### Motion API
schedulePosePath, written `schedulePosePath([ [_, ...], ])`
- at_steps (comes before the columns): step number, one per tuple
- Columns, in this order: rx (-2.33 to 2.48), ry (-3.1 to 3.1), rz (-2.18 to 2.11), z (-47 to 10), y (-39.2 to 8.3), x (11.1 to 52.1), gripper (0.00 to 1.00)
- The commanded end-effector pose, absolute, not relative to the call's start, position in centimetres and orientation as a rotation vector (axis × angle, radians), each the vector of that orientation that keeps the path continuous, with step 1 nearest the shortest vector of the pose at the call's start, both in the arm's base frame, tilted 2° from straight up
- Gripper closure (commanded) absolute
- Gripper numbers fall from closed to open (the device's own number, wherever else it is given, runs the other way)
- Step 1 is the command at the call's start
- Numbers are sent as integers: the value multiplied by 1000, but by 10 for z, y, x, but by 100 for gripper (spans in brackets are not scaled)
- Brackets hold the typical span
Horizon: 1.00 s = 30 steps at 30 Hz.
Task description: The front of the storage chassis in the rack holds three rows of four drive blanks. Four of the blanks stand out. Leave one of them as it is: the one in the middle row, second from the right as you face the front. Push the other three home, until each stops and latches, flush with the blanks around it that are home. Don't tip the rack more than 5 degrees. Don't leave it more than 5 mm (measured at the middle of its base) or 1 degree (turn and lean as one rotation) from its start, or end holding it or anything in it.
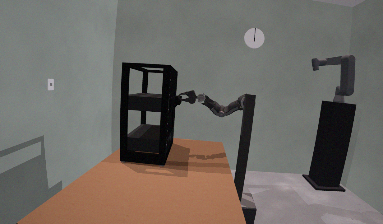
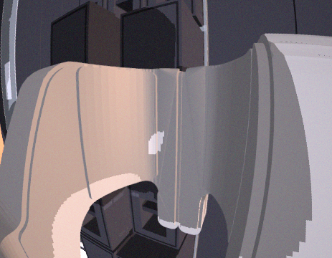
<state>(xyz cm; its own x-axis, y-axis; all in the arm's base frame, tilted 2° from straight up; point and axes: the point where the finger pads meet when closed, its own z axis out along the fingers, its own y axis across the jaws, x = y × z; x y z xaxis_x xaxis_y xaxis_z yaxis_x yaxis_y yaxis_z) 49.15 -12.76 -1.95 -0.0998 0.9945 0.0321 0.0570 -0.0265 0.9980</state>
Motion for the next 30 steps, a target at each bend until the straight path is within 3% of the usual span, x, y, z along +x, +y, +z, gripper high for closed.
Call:
schedulePosePath([
  [1, 1205, 1310, 1290, -16, -124, 494, 100],
  [30, 1204, 1310, 1290, -14, -122, 501, 100],
])
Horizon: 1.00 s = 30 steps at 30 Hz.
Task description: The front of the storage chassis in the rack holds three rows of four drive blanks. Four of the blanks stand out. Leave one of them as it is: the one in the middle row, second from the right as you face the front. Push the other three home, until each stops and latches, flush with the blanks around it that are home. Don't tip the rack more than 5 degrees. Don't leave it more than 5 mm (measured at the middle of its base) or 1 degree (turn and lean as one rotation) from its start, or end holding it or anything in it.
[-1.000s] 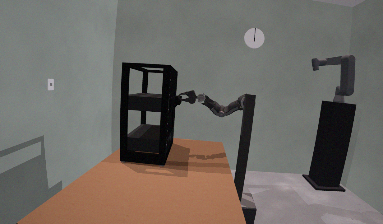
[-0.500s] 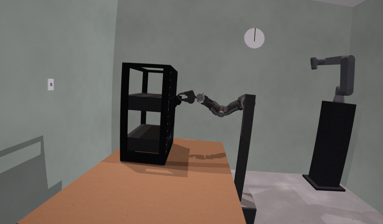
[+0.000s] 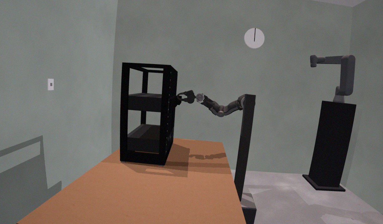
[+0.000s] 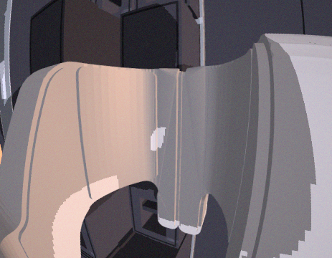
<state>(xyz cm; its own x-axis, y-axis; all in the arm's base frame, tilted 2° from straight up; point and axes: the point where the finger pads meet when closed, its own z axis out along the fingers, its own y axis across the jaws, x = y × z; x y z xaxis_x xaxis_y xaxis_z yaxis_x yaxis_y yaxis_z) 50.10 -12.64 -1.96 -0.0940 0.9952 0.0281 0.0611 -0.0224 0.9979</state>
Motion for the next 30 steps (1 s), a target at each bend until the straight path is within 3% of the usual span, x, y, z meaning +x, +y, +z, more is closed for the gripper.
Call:
schedulePosePath([
  [1, 1205, 1311, 1290, -14, -122, 502, 100],
  [30, 1203, 1309, 1291, -12, -121, 504, 100],
])
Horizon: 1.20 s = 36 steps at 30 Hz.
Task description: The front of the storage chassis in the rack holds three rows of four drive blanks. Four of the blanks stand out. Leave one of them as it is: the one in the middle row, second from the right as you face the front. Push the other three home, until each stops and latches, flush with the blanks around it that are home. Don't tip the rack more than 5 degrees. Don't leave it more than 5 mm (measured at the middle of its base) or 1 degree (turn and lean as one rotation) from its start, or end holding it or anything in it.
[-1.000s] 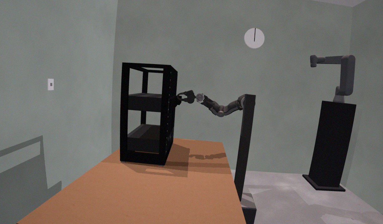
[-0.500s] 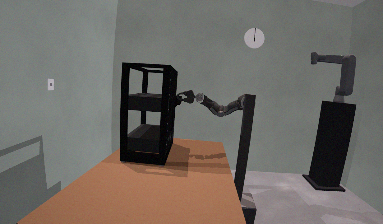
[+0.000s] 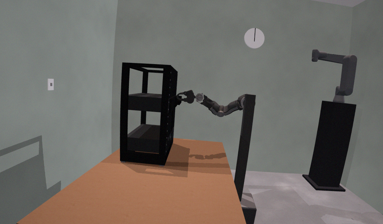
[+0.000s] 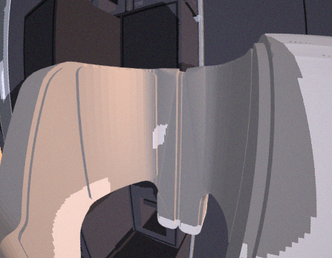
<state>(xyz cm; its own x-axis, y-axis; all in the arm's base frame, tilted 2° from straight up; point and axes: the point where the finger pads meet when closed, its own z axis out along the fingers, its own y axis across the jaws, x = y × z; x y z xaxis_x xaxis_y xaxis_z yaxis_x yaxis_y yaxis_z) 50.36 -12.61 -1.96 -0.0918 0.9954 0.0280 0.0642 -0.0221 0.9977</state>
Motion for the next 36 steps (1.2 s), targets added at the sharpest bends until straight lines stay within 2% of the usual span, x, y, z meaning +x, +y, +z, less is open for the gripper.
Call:
schedulePosePath([
  [1, 1204, 1310, 1290, -13, -121, 504, 100],
  [36, 1205, 1311, 1290, -13, -121, 511, 100],
])
